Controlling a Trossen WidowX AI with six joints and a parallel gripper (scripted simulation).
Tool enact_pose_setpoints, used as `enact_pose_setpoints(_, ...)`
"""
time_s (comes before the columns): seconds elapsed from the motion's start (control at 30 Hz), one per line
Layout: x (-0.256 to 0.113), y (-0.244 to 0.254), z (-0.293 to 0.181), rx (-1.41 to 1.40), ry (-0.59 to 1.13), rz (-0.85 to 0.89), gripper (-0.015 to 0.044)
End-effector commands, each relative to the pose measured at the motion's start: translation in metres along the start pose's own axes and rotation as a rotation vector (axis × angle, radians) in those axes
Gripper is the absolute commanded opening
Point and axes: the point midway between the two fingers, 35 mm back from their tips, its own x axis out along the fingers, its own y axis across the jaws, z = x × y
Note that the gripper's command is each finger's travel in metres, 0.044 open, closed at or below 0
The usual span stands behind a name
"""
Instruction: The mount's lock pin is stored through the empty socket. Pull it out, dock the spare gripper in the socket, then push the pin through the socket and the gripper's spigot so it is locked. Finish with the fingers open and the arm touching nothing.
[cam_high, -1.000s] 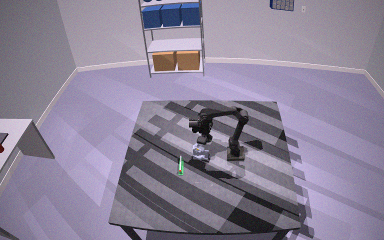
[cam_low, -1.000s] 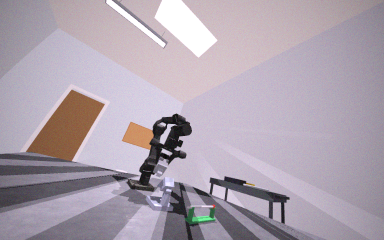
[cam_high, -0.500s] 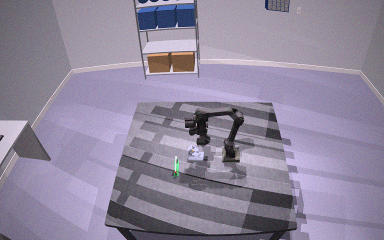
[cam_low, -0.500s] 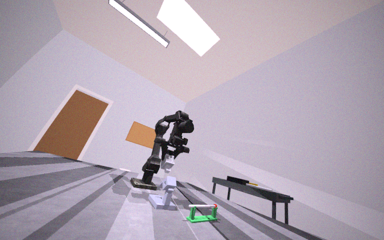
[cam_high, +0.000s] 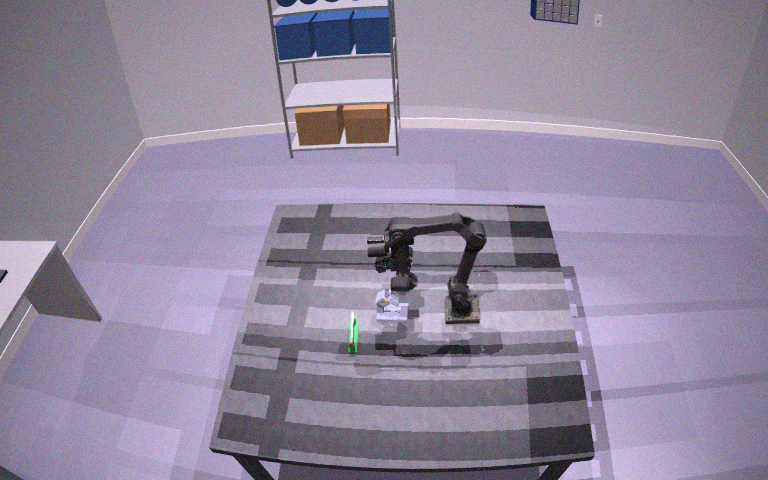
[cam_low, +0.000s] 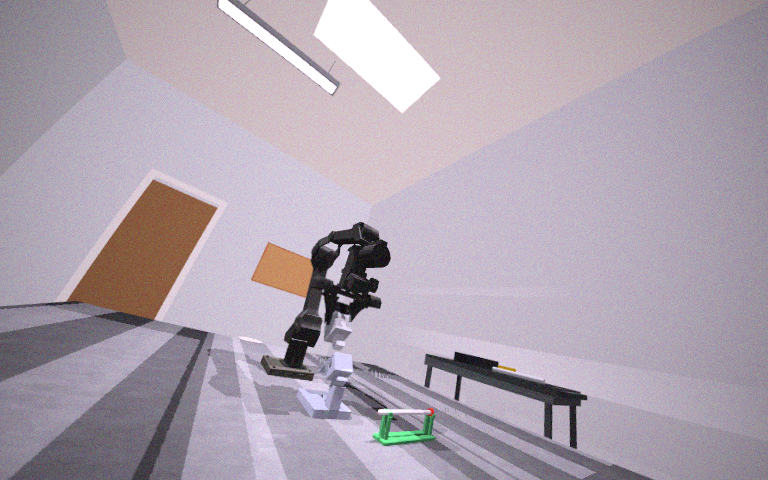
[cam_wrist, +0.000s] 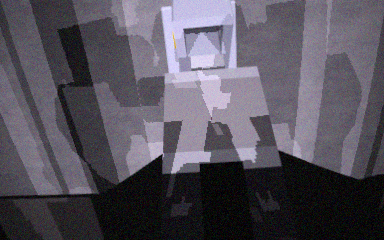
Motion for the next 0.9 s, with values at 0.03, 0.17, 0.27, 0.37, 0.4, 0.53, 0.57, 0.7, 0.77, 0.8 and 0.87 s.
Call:
enact_pose_setpoints(0.03,0.007,0.000,0.002,-0.004,-0.001,0.003,0.0000)
enact_pose_setpoints(0.17,0.009,0.000,0.005,-0.004,-0.001,0.003,0.0000)
enact_pose_setpoints(0.27,0.011,0.000,0.009,-0.003,-0.002,0.003,0.0000)
enact_pose_setpoints(0.37,0.013,0.000,0.011,-0.003,-0.003,0.003,0.0000)
enact_pose_setpoints(0.4,0.015,0.000,0.012,-0.003,-0.003,0.002,0.0000)
enact_pose_setpoints(0.53,0.018,0.000,0.015,-0.003,-0.003,0.002,0.0000)
enact_pose_setpoints(0.57,0.019,0.000,0.016,-0.003,-0.003,0.002,0.0000)
enact_pose_setpoints(0.7,0.023,0.000,0.020,-0.003,-0.004,0.002,0.0000)
enact_pose_setpoints(0.77,0.025,0.000,0.022,-0.003,-0.005,0.002,0.0000)
enact_pose_setpoints(0.8,0.025,0.000,0.022,-0.003,-0.005,0.002,0.0000)
enact_pose_setpoints(0.87,0.027,0.000,0.024,-0.003,-0.005,0.002,0.0000)
